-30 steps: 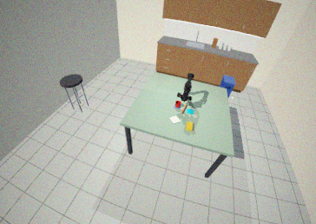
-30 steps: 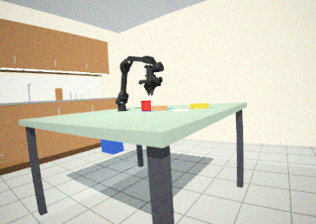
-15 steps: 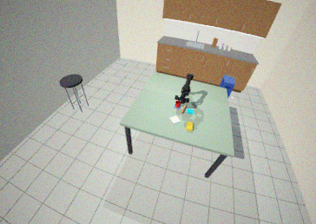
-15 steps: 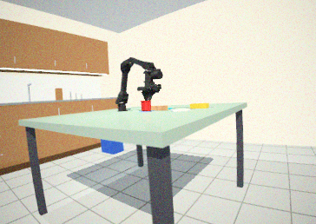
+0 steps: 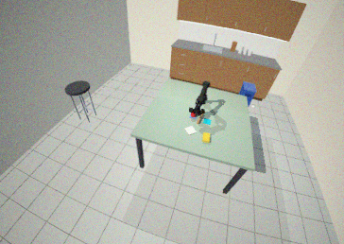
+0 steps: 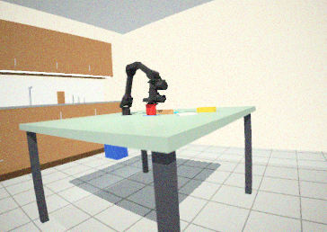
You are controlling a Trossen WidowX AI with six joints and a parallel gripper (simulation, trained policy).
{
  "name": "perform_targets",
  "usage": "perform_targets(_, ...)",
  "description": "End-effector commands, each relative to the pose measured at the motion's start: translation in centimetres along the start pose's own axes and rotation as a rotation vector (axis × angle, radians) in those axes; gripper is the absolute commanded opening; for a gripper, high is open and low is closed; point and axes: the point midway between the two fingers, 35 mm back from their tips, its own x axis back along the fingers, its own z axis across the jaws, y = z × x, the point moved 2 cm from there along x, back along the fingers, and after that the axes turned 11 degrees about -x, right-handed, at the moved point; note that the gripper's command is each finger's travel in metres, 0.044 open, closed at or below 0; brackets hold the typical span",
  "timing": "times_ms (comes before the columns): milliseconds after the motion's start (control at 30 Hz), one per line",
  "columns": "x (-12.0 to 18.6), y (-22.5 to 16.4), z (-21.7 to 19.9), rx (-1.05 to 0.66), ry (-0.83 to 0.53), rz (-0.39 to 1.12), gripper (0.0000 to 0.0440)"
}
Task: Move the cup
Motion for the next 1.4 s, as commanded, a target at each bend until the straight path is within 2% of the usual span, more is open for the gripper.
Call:
perform_targets(0,-0.8,-0.3,0.0,0.062,0.009,0.013,0.0000)
perform_targets(300,0.6,0.1,-0.2,0.170,0.009,-0.008,0.0000)
perform_targets(733,4.5,1.2,0.5,0.257,0.003,-0.070,0.0000)
perform_targets(1367,8.5,3.8,5.6,0.340,-0.004,-0.184,0.0000)
